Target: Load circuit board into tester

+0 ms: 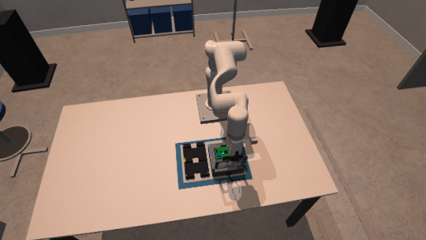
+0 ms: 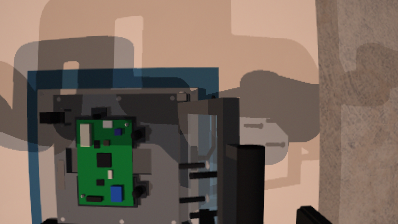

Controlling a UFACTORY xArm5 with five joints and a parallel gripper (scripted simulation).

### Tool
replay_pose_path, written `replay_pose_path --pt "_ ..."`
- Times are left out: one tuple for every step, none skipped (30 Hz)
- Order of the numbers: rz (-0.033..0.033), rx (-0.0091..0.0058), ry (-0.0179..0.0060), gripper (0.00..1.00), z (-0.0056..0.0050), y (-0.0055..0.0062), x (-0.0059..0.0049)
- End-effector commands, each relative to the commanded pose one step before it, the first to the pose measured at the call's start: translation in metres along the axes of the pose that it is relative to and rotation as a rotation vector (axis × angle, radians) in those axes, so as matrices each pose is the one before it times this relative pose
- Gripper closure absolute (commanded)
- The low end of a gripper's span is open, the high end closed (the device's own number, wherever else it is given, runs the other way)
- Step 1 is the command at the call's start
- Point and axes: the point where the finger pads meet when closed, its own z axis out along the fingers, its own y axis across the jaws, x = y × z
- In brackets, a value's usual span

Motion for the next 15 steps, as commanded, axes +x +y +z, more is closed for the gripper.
replay_pose_path --pt "-0.00001 -0.00436 -0.00001 0.48 0.00289 0.00072 -0.00004" --pt "0.00000 0.00000 0.00000 0.48 0.00166 0.00003 -0.00001" --pt "0.00000 0.00000 0.00000 0.48 0.00167 0.00003 -0.00001" --pt "0.00000 0.00000 0.00000 0.48 0.00167 0.00004 -0.00001" --pt "0.00000 0.00000 0.00000 0.48 0.00165 0.00003 -0.00001" --pt "0.00000 0.00000 0.00000 0.48 0.00162 0.00003 -0.00001" --pt "0.00000 0.00000 0.00000 0.48 0.00159 0.00004 -0.00001" --pt "0.00000 0.00000 0.00000 0.48 0.00153 0.00003 -0.00001" --pt "0.00000 0.00000 0.00000 0.48 0.00146 0.00002 -0.00001" --pt "0.00000 0.00000 0.00000 0.48 0.00139 0.00003 -0.00001" --pt "0.00000 0.00000 0.00000 0.48 0.00130 0.00003 -0.00001" --pt "0.00000 0.00000 0.00000 0.48 0.00120 0.00002 -0.00001" --pt "0.00000 0.00000 0.00000 0.48 0.00000 0.00000 0.00000" --pt "0.00000 0.00000 0.00000 0.48 0.00000 0.00000 0.00000" --pt "0.00000 0.00000 0.00000 0.48 0.00110 0.00001 -0.00001"
